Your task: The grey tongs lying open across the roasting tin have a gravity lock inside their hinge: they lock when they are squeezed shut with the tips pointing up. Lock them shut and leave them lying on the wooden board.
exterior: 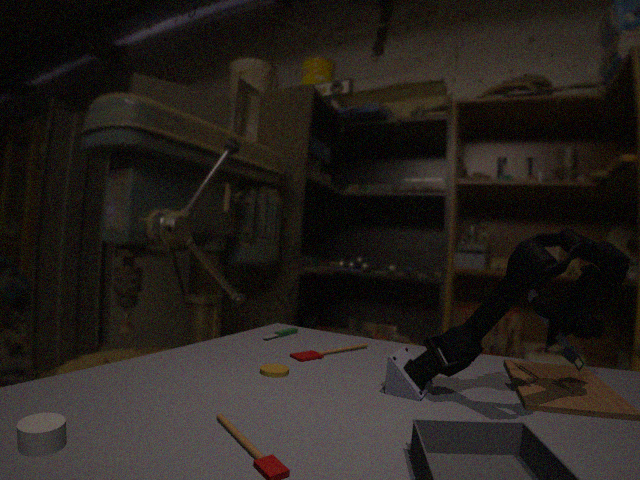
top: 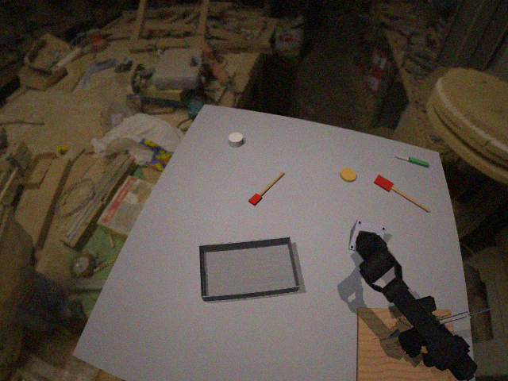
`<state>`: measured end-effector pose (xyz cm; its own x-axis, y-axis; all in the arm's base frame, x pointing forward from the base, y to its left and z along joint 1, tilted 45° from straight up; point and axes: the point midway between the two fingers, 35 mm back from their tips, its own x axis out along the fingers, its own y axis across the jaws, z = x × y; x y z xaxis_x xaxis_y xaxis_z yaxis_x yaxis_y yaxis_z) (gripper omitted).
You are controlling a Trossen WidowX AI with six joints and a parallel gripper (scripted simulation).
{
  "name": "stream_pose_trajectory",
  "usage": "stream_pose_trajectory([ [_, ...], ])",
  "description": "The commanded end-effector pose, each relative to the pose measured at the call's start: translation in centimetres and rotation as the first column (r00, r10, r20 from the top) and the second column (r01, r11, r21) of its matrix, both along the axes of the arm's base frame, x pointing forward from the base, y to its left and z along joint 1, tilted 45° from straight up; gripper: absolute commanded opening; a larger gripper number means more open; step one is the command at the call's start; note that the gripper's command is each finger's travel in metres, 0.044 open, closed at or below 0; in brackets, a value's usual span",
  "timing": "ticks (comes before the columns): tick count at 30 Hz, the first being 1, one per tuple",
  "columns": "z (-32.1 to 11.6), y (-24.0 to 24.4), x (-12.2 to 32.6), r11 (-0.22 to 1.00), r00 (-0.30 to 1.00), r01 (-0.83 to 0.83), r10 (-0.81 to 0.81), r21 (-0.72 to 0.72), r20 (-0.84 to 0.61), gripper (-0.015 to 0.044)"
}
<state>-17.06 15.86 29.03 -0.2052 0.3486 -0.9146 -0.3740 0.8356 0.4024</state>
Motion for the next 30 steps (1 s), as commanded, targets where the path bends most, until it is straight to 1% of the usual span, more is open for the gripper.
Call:
stream_pose_trajectory([
  [1,0.3,0.2,-0.3,0.997,0.998,0.039,-0.041,0.063,0.042,-0.015],
  [11,1.3,0.5,-0.9,0.966,0.987,0.111,-0.134,0.234,0.087,-0.015],
  [21,3.1,0.5,-2.0,0.893,0.977,0.162,-0.205,0.419,0.06,-0.015],
  [30,3.3,0.4,-2.1,0.887,0.977,0.165,-0.208,0.431,0.055,-0.015],
])
